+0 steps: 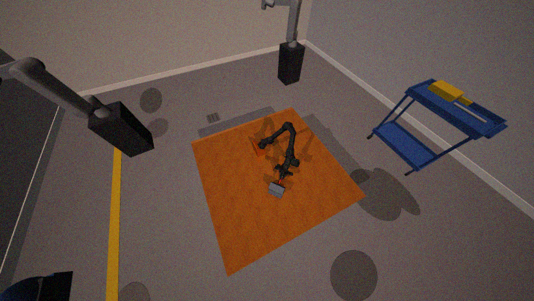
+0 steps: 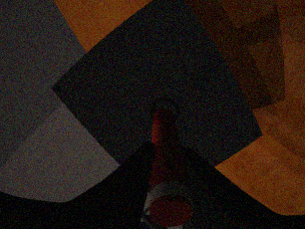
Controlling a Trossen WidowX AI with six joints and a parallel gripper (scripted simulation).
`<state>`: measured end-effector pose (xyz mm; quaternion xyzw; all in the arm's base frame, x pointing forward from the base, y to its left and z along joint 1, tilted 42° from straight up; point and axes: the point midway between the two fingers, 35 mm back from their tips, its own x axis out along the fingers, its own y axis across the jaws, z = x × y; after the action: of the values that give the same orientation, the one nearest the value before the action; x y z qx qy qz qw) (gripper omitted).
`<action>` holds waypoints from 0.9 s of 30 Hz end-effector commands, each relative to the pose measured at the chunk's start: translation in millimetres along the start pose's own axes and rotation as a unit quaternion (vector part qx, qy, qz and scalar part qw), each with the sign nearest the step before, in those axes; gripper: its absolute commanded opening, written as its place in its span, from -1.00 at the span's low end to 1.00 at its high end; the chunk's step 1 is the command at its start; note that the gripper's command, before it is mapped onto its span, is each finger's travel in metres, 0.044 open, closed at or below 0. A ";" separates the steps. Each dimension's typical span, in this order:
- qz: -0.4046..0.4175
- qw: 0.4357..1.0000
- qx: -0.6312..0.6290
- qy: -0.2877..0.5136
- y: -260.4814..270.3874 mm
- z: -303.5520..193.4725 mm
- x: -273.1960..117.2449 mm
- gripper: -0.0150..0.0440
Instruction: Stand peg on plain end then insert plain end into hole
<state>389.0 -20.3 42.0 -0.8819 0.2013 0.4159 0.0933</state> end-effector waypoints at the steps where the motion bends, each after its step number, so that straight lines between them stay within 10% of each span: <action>1: 0.000 1.000 -0.002 -0.002 0.0 2.1 3.2 -0.49; 27: 0.000 1.000 -0.002 -0.002 -0.4 2.5 18.9 -0.49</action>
<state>396.4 -24.1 28.9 -0.8816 0.2016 0.4166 0.0929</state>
